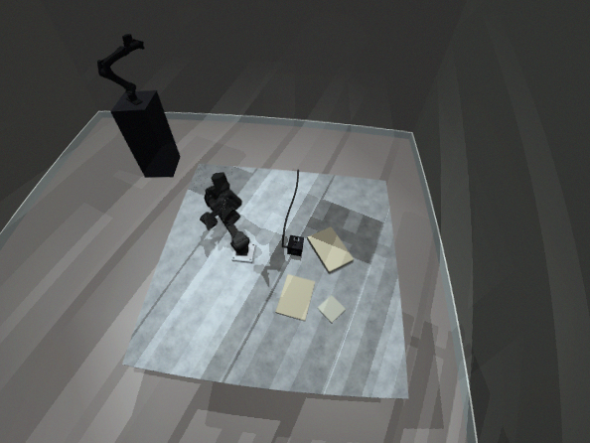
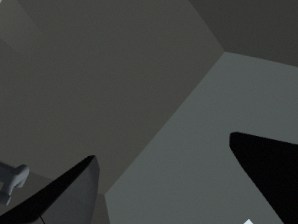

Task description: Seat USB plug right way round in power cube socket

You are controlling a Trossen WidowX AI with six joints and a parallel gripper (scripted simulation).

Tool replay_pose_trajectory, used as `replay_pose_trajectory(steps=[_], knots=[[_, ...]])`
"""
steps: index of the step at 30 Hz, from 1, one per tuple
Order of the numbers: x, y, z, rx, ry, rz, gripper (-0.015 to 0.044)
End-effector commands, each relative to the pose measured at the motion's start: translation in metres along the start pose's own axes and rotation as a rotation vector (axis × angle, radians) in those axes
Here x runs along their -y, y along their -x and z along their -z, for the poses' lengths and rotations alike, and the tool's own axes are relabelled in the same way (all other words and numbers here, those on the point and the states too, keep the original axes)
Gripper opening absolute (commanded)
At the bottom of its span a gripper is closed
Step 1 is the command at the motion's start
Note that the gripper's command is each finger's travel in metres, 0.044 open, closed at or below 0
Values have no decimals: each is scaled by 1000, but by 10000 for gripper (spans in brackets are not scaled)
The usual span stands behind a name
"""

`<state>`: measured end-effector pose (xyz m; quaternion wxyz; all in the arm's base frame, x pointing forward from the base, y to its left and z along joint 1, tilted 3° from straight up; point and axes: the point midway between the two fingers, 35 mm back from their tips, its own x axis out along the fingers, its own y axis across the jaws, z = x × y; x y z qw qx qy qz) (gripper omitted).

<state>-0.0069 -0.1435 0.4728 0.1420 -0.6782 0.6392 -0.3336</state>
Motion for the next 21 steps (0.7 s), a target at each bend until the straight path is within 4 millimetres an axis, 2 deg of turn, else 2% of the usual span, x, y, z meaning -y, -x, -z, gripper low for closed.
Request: replay_pose_trajectory(steps=[1,4,6,8,11,13,16,21], knots=[[1,-1,-2,7,-1,2,426],[13,-13,-29,116,-8,34,440],[27,-23,-63,254,-26,66,440],[46,-27,-109,441,-58,89,440],[67,-19,-165,673,-99,96,440],[82,-5,-206,842,-127,84,440],[97,29,-262,1095,-130,22,440],[103,106,-335,1456,-44,-178,440]])
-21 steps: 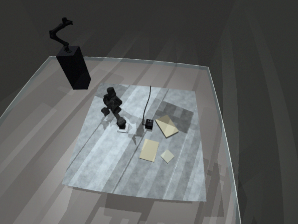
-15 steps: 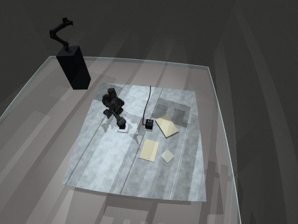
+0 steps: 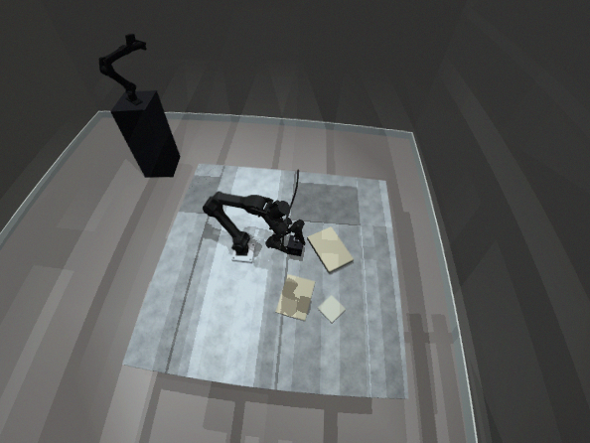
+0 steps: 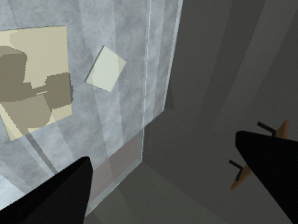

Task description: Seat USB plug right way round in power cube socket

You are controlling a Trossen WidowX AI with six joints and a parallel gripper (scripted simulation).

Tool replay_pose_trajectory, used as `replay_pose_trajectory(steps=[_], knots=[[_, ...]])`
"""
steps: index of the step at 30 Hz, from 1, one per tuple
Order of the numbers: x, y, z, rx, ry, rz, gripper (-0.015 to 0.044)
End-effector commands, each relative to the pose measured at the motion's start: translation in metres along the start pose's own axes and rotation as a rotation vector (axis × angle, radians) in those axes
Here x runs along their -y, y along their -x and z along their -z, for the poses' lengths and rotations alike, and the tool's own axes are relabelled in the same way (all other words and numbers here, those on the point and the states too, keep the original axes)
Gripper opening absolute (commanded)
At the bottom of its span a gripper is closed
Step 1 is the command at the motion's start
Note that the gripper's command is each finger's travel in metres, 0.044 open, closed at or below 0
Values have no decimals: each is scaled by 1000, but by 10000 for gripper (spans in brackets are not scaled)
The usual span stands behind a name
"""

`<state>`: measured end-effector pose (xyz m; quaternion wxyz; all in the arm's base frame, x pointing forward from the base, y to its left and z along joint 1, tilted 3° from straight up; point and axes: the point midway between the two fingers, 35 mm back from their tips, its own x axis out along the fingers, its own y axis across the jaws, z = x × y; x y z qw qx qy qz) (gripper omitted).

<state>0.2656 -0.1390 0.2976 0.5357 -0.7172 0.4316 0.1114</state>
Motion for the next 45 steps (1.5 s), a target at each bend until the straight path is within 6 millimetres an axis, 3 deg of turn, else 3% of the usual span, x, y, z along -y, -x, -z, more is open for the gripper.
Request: replay_pose_trajectory(steps=[1,4,8,10,45], knots=[[-9,-25,-71,231,-29,-183,440],[-25,-33,-128,372,-45,-377,440],[-56,-28,-196,473,-52,-677,440],[-67,-26,-213,481,-50,-778,440],[-85,-43,-224,481,-50,-791,440]])
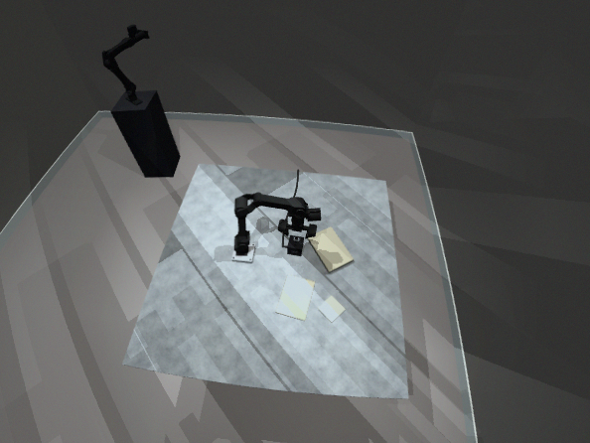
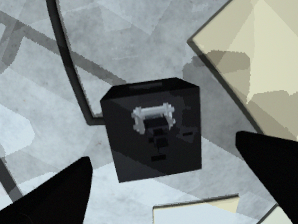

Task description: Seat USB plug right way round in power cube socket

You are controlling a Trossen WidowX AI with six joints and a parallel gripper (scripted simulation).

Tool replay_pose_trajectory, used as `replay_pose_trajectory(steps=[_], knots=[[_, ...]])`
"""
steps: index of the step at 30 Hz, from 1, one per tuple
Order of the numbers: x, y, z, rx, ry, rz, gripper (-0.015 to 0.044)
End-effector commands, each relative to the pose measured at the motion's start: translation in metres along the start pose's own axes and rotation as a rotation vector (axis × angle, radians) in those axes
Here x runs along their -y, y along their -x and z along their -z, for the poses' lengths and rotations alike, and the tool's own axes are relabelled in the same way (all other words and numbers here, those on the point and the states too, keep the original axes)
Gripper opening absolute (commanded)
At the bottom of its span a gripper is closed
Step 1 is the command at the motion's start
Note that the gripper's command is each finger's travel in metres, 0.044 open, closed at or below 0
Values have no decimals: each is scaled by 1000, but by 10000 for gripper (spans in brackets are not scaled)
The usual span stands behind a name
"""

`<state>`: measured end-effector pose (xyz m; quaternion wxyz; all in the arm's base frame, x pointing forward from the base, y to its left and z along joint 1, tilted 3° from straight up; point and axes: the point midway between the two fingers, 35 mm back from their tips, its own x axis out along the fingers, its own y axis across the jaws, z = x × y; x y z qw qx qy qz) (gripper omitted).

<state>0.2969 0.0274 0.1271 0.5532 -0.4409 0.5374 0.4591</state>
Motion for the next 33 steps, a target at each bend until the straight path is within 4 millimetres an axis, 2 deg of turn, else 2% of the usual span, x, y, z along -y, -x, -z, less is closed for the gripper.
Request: replay_pose_trajectory(steps=[1,7,23,26,33], knots=[[-1,-5,-1,3,-4,-4,440],[-1,-7,-1,3,-4,-4,440],[0,-6,0,0,0,-1,20],[0,-6,0,0,0,-1,0],[0,-6,0,0,0,-1,0]])
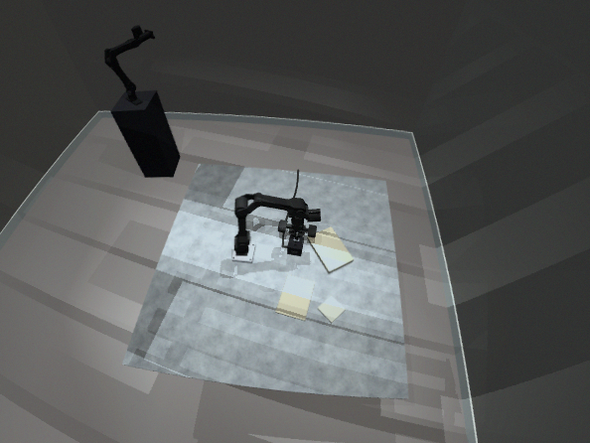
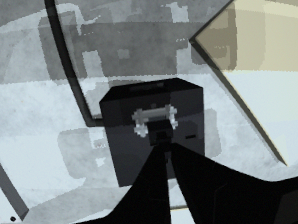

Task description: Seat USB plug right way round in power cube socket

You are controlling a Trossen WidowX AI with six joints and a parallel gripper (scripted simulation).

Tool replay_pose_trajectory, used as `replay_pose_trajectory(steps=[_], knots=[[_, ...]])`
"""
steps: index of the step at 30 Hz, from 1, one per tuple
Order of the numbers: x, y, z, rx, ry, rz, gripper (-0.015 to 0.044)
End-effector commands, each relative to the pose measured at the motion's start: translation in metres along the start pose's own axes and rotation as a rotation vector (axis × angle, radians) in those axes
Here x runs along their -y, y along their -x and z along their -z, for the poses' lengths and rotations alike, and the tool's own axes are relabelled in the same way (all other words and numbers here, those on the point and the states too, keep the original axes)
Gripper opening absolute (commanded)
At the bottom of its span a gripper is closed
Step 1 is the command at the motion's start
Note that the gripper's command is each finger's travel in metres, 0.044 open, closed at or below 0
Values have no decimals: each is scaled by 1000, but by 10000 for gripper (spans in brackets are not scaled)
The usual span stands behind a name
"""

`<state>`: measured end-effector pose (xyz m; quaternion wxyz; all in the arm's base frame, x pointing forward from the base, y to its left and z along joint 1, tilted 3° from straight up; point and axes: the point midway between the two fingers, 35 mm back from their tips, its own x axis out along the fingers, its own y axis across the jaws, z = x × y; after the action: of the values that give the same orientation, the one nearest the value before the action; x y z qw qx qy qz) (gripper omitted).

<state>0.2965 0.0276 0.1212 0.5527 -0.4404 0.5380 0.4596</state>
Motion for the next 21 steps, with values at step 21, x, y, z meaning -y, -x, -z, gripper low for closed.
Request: replay_pose_trajectory(steps=[21], knots=[[0,8,0,0,0,0,0]])
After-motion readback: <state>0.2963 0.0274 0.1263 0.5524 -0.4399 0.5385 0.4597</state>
